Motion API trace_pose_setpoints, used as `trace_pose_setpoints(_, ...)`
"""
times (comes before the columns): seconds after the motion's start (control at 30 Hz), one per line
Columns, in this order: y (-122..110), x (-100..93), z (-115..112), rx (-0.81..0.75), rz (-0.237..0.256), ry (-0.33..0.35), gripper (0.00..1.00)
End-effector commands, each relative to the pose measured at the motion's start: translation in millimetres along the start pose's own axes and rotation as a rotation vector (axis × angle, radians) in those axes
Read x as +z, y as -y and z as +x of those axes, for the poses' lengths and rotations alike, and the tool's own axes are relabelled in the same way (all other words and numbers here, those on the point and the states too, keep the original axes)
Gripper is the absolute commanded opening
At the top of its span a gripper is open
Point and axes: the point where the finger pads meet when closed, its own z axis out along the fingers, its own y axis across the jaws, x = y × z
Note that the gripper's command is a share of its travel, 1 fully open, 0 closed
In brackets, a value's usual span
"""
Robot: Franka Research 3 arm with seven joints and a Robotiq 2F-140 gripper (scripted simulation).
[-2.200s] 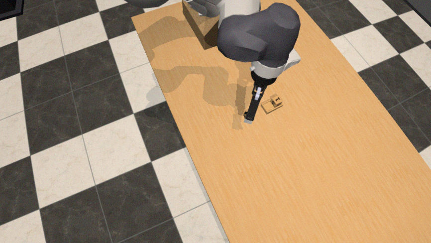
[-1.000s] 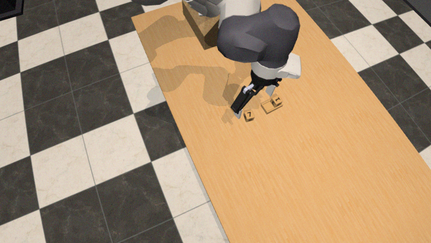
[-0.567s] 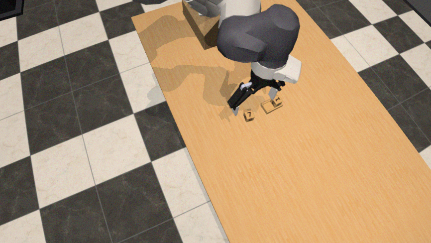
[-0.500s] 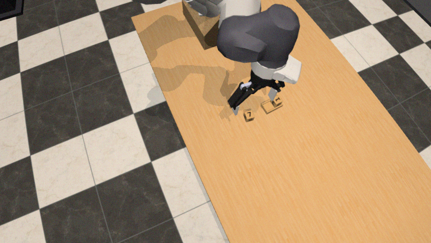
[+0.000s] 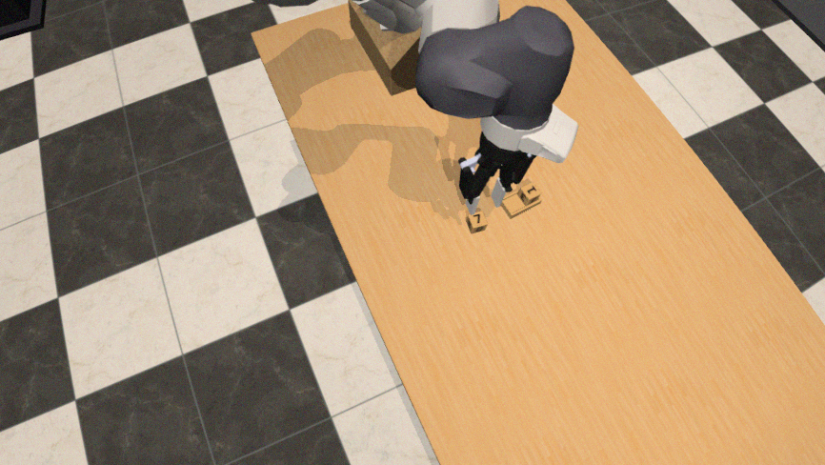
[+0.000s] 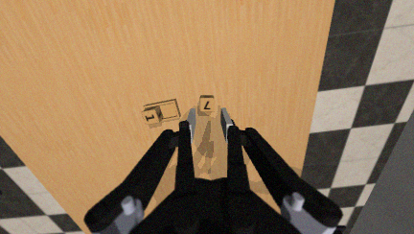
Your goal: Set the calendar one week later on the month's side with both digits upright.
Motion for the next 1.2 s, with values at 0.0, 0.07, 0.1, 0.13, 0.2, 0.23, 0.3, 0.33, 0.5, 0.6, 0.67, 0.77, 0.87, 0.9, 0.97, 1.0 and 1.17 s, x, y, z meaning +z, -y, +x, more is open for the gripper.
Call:
trace_pose_setpoints(0.0,0.9,0.7,-0.4,0.026,-0.001,-0.003,0.29)
trace_pose_setpoints(0.07,0.9,0.7,-0.4,0.026,-0.001,-0.003,0.29)
trace_pose_setpoints(0.1,0.9,0.7,-0.4,0.026,-0.001,-0.003,0.29)
trace_pose_setpoints(0.13,0.9,0.7,-0.4,0.026,-0.001,-0.003,0.29)
trace_pose_setpoints(0.2,0.9,0.7,-0.4,0.026,-0.001,-0.003,0.29)
trace_pose_setpoints(0.23,0.9,0.7,-0.4,0.026,-0.001,-0.003,0.29)
trace_pose_setpoints(0.3,0.9,0.7,-0.4,0.026,-0.001,-0.003,0.29)
trace_pose_setpoints(0.33,0.9,0.7,-0.4,0.026,-0.001,-0.003,0.29)
trace_pose_setpoints(0.5,0.9,0.7,-0.4,0.026,-0.001,-0.003,0.29)
trace_pose_setpoints(0.6,0.9,0.7,-0.4,0.026,-0.001,-0.003,0.29)
trace_pose_setpoints(0.67,0.9,0.7,-0.4,0.026,-0.001,-0.003,0.29)
trace_pose_setpoints(0.77,0.9,1.2,-0.4,0.026,-0.001,-0.003,0.29)
trace_pose_setpoints(0.87,0.9,2.2,-0.4,0.026,-0.001,-0.003,0.29)
trace_pose_setpoints(0.9,1.0,2.7,-0.4,0.026,-0.001,-0.003,0.29)
trace_pose_setpoints(0.97,1.0,3.3,-0.4,0.026,-0.001,-0.003,0.29)
trace_pose_setpoints(1.0,1.0,3.3,-0.4,0.026,-0.001,-0.003,0.29)
trace_pose_setpoints(1.17,1.0,7.5,-0.5,0.026,-0.001,-0.003,0.29)
